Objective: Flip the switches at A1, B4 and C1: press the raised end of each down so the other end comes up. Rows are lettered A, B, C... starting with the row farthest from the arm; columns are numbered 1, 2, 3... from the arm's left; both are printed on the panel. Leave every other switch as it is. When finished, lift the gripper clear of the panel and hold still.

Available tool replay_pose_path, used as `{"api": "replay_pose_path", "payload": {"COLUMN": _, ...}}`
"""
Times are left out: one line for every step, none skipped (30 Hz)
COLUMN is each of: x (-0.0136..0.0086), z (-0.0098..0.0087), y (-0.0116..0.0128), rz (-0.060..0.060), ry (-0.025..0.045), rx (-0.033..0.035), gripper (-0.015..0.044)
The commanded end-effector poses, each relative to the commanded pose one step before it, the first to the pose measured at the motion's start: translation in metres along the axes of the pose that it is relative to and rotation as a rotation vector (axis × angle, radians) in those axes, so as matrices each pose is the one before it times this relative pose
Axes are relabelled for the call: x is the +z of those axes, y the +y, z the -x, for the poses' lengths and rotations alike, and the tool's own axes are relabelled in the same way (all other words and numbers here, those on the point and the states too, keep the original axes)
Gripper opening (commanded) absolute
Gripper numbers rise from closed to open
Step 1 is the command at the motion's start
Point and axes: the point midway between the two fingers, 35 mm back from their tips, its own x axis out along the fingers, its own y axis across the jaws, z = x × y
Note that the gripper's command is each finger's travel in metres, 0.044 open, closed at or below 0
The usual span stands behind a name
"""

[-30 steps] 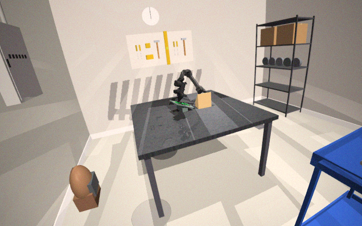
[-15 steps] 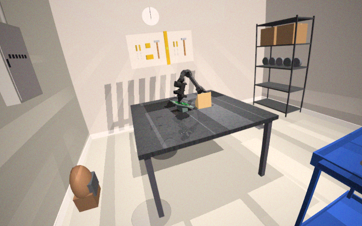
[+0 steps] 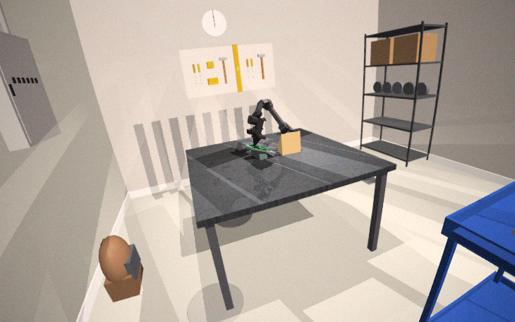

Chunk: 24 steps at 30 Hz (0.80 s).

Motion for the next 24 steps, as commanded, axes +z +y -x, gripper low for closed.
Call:
{"api": "replay_pose_path", "payload": {"x": -0.00025, "z": -0.00102, "y": -0.00050, "rz": 0.0057, "ry": -0.00042, "rx": -0.00574, "gripper": 0.0000}}
{"api": "replay_pose_path", "payload": {"x": 0.00000, "z": -0.00013, "y": 0.00000, "rz": 0.0000, "ry": 0.00000, "rx": -0.00001, "gripper": 0.0000}}
{"api": "replay_pose_path", "payload": {"x": 0.00000, "z": -0.00013, "y": 0.00000, "rz": 0.0000, "ry": 0.00000, "rx": -0.00001, "gripper": 0.0000}}
{"api": "replay_pose_path", "payload": {"x": 0.00000, "z": -0.00013, "y": 0.00000, "rz": 0.0000, "ry": 0.00000, "rx": -0.00001, "gripper": 0.0000}}
{"api": "replay_pose_path", "payload": {"x": 0.00000, "z": -0.00013, "y": 0.00000, "rz": 0.0000, "ry": 0.00000, "rx": -0.00001, "gripper": 0.0000}}
{"api": "replay_pose_path", "payload": {"x": 0.00000, "z": -0.00013, "y": 0.00000, "rz": 0.0000, "ry": 0.00000, "rx": -0.00001, "gripper": 0.0000}}
{"api": "replay_pose_path", "payload": {"x": 0.00000, "z": -0.00013, "y": 0.00000, "rz": 0.0000, "ry": 0.00000, "rx": -0.00001, "gripper": 0.0000}}
{"api": "replay_pose_path", "payload": {"x": 0.00000, "z": -0.00013, "y": 0.00000, "rz": 0.0000, "ry": 0.00000, "rx": -0.00001, "gripper": 0.0000}}
{"api": "replay_pose_path", "payload": {"x": 0.00000, "z": -0.00013, "y": 0.00000, "rz": 0.0000, "ry": 0.00000, "rx": -0.00001, "gripper": 0.0000}}
{"api": "replay_pose_path", "payload": {"x": 0.00000, "z": -0.00013, "y": 0.00000, "rz": 0.0000, "ry": 0.00000, "rx": -0.00001, "gripper": 0.0000}}
{"api": "replay_pose_path", "payload": {"x": 0.00000, "z": -0.00013, "y": 0.00000, "rz": 0.0000, "ry": 0.00000, "rx": -0.00001, "gripper": 0.0000}}
{"api": "replay_pose_path", "payload": {"x": 0.00000, "z": -0.00013, "y": 0.00000, "rz": 0.0000, "ry": 0.00000, "rx": -0.00001, "gripper": 0.0000}}
{"api": "replay_pose_path", "payload": {"x": 0.00000, "z": -0.00013, "y": 0.00000, "rz": 0.0000, "ry": 0.00000, "rx": -0.00001, "gripper": 0.0000}}
{"api": "replay_pose_path", "payload": {"x": 0.00000, "z": -0.00013, "y": 0.00000, "rz": 0.0000, "ry": 0.00000, "rx": -0.00001, "gripper": 0.0000}}
{"api": "replay_pose_path", "payload": {"x": 0.00000, "z": -0.00013, "y": 0.00000, "rz": 0.0000, "ry": 0.00000, "rx": -0.00001, "gripper": 0.0000}}
{"api": "replay_pose_path", "payload": {"x": 0.00000, "z": -0.00013, "y": 0.00000, "rz": 0.0000, "ry": 0.00000, "rx": -0.00001, "gripper": 0.0000}}
{"api": "replay_pose_path", "payload": {"x": 0.00000, "z": -0.00013, "y": 0.00000, "rz": 0.0000, "ry": 0.00000, "rx": -0.00001, "gripper": 0.0000}}
{"api": "replay_pose_path", "payload": {"x": 0.00000, "z": -0.00013, "y": 0.00000, "rz": 0.0000, "ry": 0.00000, "rx": -0.00001, "gripper": 0.0000}}
{"api": "replay_pose_path", "payload": {"x": 0.00000, "z": -0.00013, "y": 0.00000, "rz": 0.0000, "ry": 0.00000, "rx": -0.00001, "gripper": 0.0000}}
{"api": "replay_pose_path", "payload": {"x": 0.00000, "z": -0.00013, "y": 0.00000, "rz": 0.0000, "ry": 0.00000, "rx": -0.00001, "gripper": 0.0000}}
{"api": "replay_pose_path", "payload": {"x": 0.00000, "z": -0.00013, "y": 0.00000, "rz": 0.0000, "ry": 0.00000, "rx": -0.00001, "gripper": 0.0000}}
{"api": "replay_pose_path", "payload": {"x": 0.00000, "z": -0.00013, "y": 0.00000, "rz": 0.0000, "ry": 0.00000, "rx": -0.00001, "gripper": 0.0000}}
{"api": "replay_pose_path", "payload": {"x": 0.00000, "z": -0.00013, "y": 0.00000, "rz": 0.0000, "ry": 0.00000, "rx": -0.00001, "gripper": 0.0000}}
{"api": "replay_pose_path", "payload": {"x": 0.00000, "z": -0.00013, "y": 0.00000, "rz": 0.0000, "ry": 0.00000, "rx": -0.00001, "gripper": 0.0000}}
